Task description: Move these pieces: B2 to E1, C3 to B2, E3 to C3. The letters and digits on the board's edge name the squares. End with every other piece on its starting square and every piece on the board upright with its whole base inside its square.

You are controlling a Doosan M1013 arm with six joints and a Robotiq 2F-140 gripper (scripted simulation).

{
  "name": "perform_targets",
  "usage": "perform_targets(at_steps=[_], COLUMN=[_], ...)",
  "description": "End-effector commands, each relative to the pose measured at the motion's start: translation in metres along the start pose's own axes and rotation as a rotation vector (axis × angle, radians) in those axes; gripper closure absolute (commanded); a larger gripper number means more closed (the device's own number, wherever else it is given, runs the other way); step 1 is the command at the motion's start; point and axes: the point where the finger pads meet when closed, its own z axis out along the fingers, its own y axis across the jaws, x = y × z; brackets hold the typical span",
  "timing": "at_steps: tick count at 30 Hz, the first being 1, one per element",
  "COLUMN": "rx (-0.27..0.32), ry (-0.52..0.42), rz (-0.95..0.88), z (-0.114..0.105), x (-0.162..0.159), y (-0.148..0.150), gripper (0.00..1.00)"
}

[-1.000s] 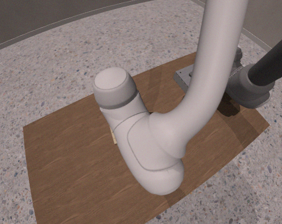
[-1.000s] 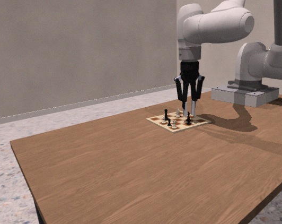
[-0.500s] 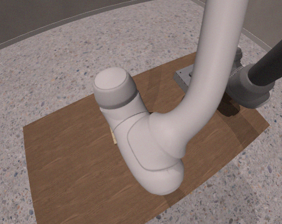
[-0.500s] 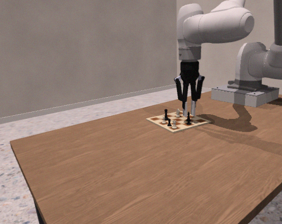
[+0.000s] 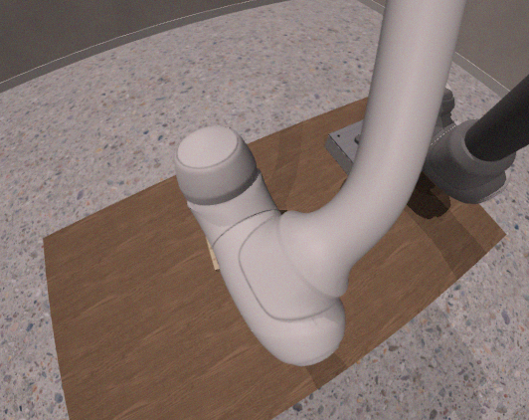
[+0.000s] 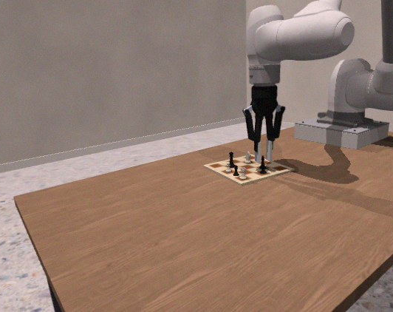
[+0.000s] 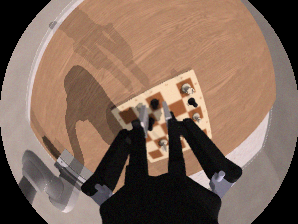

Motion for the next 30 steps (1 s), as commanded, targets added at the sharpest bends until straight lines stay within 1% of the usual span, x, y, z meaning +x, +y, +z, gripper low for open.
perform_targets(at_steps=[1, 6, 20, 30], rx=[0.0, 0.0, 0.0, 0.0], ry=[0.0, 0.0, 0.0, 0.0], rz=[0.0, 0.0, 0.0, 0.0], z=[0.001, 0.005, 0.03, 0.033], x=[0.0, 0.0, 0.0, 0.0], y=[0.0, 0.0, 0.0, 0.0], gripper=[0.8, 0.8, 0.8, 0.8])
